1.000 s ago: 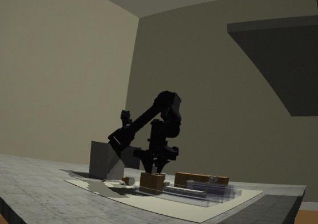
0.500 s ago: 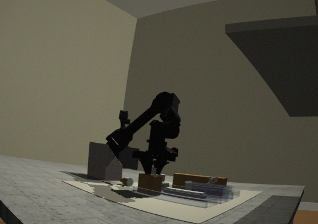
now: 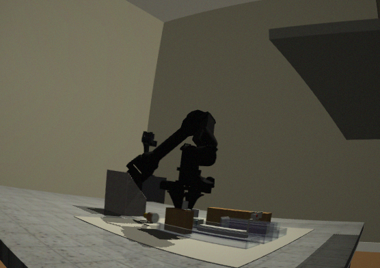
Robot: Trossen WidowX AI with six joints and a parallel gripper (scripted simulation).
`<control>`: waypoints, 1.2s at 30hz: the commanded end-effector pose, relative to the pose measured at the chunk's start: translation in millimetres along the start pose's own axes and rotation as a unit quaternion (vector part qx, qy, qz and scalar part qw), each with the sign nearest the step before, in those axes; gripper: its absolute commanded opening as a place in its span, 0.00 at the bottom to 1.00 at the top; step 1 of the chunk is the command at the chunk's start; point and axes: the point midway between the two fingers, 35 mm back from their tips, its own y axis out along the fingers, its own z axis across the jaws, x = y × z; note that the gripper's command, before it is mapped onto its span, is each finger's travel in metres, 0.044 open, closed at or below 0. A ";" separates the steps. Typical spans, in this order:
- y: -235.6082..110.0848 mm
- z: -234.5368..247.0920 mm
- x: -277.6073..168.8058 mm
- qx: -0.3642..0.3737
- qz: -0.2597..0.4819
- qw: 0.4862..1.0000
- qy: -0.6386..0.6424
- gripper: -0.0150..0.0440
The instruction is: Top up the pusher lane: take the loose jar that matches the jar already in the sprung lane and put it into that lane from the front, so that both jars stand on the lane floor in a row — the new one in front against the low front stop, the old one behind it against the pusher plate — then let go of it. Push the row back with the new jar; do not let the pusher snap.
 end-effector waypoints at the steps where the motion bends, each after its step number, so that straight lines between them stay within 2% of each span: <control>1: -2.8 1.0 9.6 0.001 -0.012 1.000 -0.007 0.25; 36: -5.4 2.6 24.2 0.001 -0.012 1.000 -0.007 0.25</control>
